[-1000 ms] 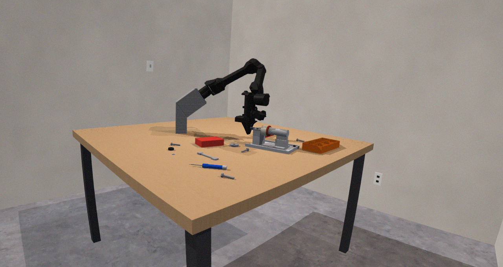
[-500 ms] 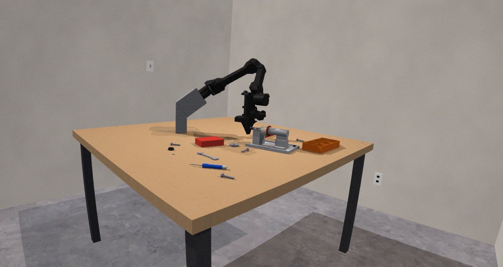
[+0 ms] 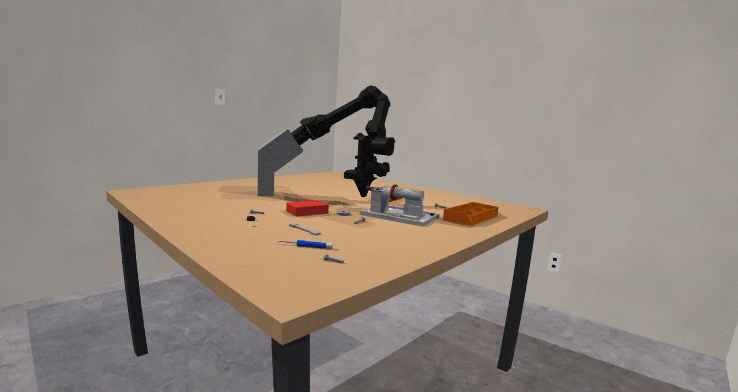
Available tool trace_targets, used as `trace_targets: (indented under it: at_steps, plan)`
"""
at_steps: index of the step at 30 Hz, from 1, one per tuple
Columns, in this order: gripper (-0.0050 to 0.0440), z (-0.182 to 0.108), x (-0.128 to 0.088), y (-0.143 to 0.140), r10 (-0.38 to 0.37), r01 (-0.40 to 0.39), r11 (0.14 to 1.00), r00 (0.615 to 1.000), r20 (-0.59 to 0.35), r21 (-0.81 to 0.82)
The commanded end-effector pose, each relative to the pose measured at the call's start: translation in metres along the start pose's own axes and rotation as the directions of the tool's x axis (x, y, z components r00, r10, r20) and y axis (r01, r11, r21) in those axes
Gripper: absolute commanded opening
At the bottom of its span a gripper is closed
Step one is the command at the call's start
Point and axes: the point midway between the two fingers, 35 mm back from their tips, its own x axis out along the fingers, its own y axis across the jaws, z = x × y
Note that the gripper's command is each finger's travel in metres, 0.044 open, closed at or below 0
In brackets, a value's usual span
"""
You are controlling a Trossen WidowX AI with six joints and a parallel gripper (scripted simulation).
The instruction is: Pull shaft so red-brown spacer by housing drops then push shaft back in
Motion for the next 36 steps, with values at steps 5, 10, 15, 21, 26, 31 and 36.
trace_targets:
  at_steps: [5,10,15,21,26,31,36]
  plan:
    - [0.0,-0.0022,-0.0001,0.0002,0.0,0.0,1.0,1.0,-0.003,-0.002]
    - [0.0,-0.0028,-0.0001,0.0002,0.0,0.0,1.0,1.0,-0.003,-0.002]
    - [0.0,-0.0034,-0.0001,0.0002,0.0,0.0,1.0,1.0,-0.003,-0.002]
    - [0.0,-0.004,-0.0001,0.0002,0.0,0.0,1.0,1.0,-0.003,-0.002]
    - [0.0,-0.0044,-0.0001,0.0002,0.0,0.0,1.0,1.0,-0.003,-0.002]
    - [0.0,-0.005,-0.0001,0.0002,0.0,0.0,1.0,1.0,-0.003,-0.002]
    - [0.0,-0.0056,-0.0001,0.0002,0.0,0.0,1.0,1.0,-0.003,-0.002]
